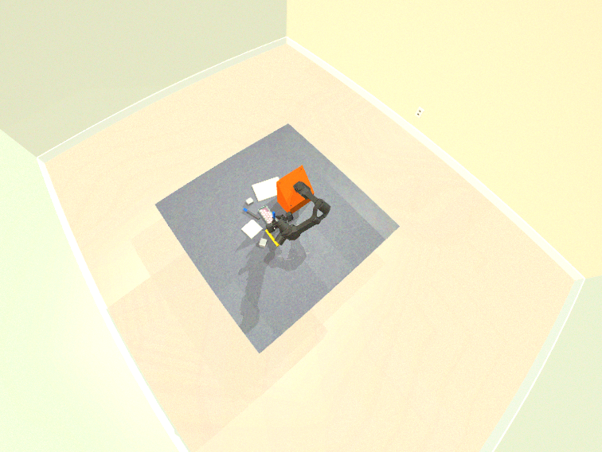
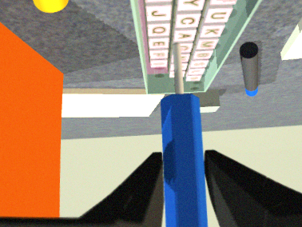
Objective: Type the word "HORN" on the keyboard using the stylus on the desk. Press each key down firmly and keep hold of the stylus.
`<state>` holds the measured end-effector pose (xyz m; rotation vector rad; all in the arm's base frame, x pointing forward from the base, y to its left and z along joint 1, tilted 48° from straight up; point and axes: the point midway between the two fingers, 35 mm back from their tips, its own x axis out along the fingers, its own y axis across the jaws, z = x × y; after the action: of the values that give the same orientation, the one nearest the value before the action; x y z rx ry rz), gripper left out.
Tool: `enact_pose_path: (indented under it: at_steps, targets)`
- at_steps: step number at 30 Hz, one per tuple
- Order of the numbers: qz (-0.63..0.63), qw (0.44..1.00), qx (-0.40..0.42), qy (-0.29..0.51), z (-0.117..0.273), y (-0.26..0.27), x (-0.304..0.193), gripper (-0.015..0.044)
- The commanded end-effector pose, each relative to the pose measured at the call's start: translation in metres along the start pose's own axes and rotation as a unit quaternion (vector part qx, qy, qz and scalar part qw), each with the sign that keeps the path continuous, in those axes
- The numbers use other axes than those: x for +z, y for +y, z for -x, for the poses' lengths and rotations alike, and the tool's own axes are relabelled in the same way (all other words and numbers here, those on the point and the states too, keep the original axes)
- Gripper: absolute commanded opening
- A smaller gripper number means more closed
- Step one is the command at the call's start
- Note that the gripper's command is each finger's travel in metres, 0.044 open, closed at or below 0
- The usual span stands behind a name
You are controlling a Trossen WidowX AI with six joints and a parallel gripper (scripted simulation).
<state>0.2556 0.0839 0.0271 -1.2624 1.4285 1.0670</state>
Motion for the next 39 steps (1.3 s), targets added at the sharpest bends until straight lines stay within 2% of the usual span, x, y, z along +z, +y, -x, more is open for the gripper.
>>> enact_pose_path:
  at_steps: [1,18,39]
  targets:
    - [0.0,1.0,0.004,0.004,-0.016,-0.006,-0.01,0.0]
    - [0.001,1.0,0.005,0.01,-0.107,-0.029,-0.071,0.0]
    - [0.001,1.0,0.005,0.01,-0.12,-0.029,-0.056,0.0]
